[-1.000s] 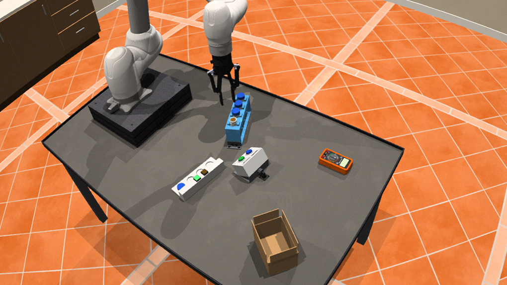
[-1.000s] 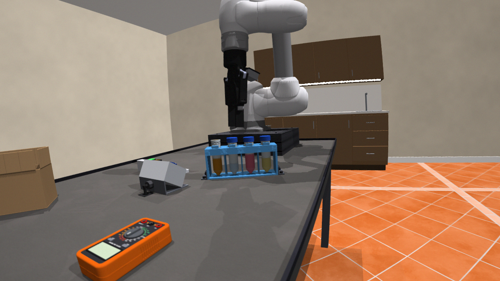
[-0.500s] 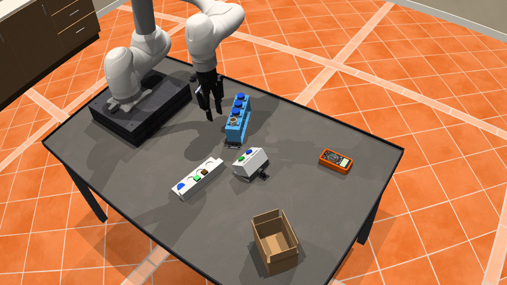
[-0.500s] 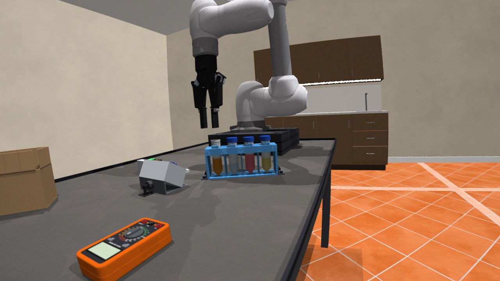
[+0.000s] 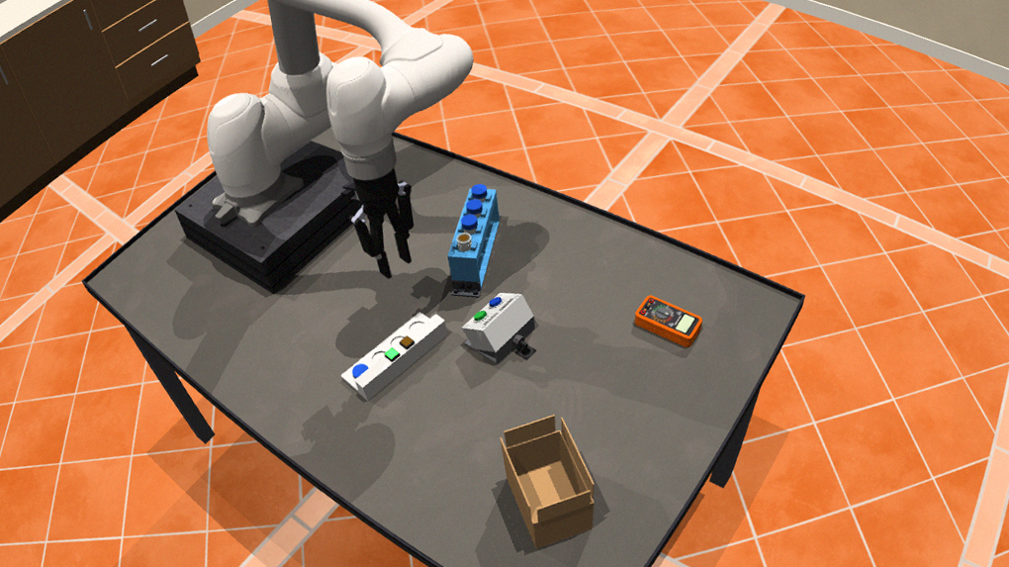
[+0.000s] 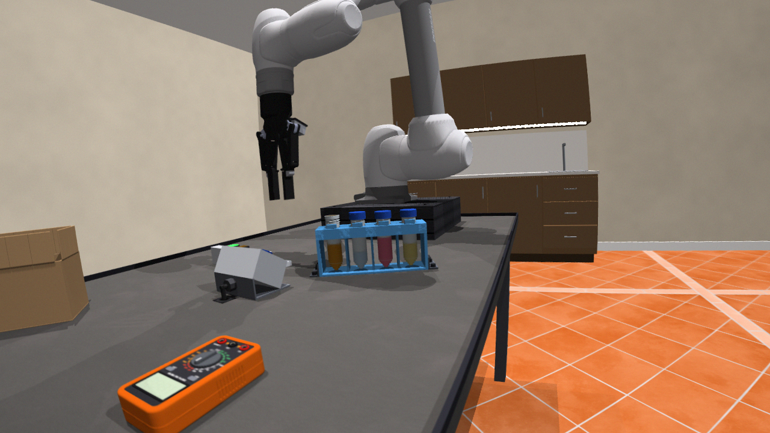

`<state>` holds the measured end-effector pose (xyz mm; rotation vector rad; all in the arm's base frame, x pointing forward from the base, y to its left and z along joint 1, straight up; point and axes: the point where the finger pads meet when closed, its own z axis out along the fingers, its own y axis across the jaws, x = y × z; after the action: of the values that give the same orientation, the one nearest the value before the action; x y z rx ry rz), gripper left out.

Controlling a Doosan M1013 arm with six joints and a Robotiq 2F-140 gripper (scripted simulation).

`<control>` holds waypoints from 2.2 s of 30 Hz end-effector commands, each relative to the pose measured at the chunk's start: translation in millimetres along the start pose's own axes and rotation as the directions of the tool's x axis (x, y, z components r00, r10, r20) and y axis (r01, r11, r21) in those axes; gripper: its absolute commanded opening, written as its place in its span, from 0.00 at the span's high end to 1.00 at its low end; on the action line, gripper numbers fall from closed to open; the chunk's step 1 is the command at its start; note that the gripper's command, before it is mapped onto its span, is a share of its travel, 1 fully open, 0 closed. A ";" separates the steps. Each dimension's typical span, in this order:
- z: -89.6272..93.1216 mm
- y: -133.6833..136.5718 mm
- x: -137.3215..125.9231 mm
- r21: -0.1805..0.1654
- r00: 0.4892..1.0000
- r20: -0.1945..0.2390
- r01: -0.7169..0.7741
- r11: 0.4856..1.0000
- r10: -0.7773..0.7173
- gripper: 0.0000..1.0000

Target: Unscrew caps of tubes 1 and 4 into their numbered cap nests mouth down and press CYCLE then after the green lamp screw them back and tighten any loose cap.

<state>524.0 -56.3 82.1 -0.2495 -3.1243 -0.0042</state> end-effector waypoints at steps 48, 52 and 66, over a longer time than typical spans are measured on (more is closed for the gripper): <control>94.5 -164.2 -39.7 -0.001 1.000 0.001 0.001 1.000 -0.001 0.64; 114.6 -164.1 -39.8 -0.001 1.000 0.001 0.001 1.000 -0.001 0.64; 131.0 -164.1 -39.7 -0.001 1.000 0.001 0.001 1.000 -0.001 0.64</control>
<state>536.0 -224.2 -49.5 -0.2484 -3.1248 -0.0049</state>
